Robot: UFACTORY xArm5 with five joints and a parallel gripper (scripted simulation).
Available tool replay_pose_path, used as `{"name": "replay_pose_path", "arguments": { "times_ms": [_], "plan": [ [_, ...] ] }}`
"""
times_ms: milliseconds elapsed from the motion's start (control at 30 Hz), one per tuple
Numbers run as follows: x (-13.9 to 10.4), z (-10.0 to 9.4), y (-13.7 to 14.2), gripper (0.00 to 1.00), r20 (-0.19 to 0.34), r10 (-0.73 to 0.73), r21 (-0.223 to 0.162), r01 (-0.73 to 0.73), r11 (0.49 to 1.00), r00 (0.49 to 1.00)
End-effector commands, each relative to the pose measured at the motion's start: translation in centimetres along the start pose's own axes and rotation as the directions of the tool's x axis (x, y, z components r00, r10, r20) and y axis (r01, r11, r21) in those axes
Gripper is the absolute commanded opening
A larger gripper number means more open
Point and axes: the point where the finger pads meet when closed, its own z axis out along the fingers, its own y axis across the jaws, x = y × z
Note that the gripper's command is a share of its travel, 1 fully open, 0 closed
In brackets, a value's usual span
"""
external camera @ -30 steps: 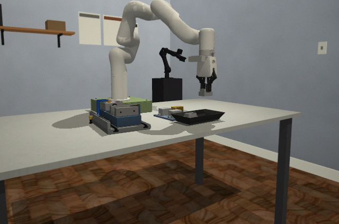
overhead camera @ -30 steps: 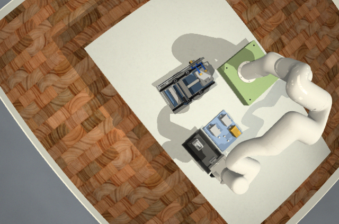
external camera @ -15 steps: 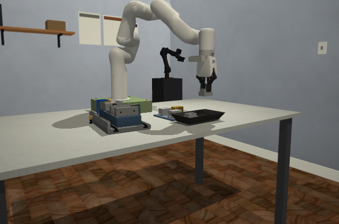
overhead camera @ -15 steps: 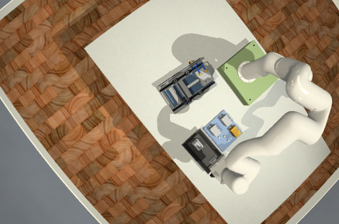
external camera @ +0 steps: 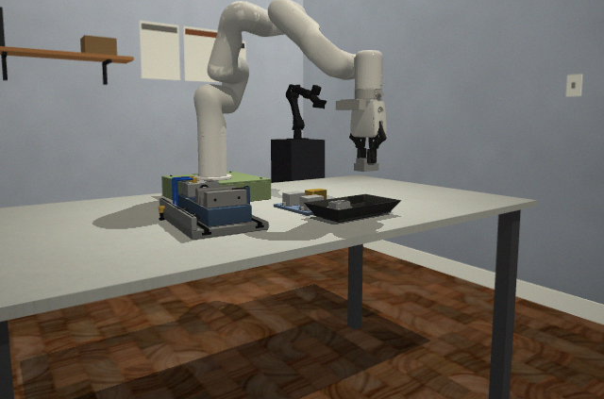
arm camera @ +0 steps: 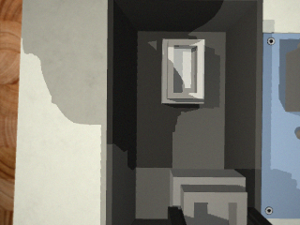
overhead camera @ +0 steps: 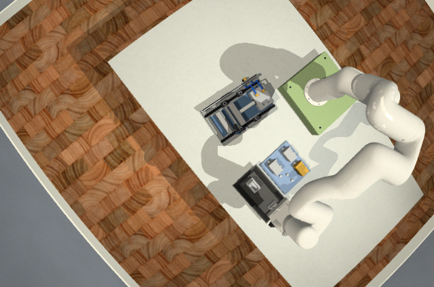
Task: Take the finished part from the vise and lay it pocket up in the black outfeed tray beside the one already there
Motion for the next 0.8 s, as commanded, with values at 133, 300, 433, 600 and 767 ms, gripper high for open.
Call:
{"name": "replay_pose_path", "arguments": {
  "times_ms": [133, 300, 433, 600, 767],
  "plan": [
    [-0.1, -0.1, -0.1, 0.00, 0.002, 0.000, 0.005, 0.000, 1.000, 1.000],
    [-0.1, 0.0, -0.1, 0.00, 0.002, 0.000, 0.005, 0.000, 1.000, 1.000],
    [-0.1, 0.2, -0.1, 0.00, 0.002, 0.000, 0.005, 0.000, 1.000, 1.000],
    [-0.1, 0.6, -0.1, 0.00, 0.002, 0.000, 0.004, 0.000, 1.000, 1.000],
    [-0.1, 1.2, -0.1, 0.00, 0.002, 0.000, 0.004, 0.000, 1.000, 1.000]
  ]
}}
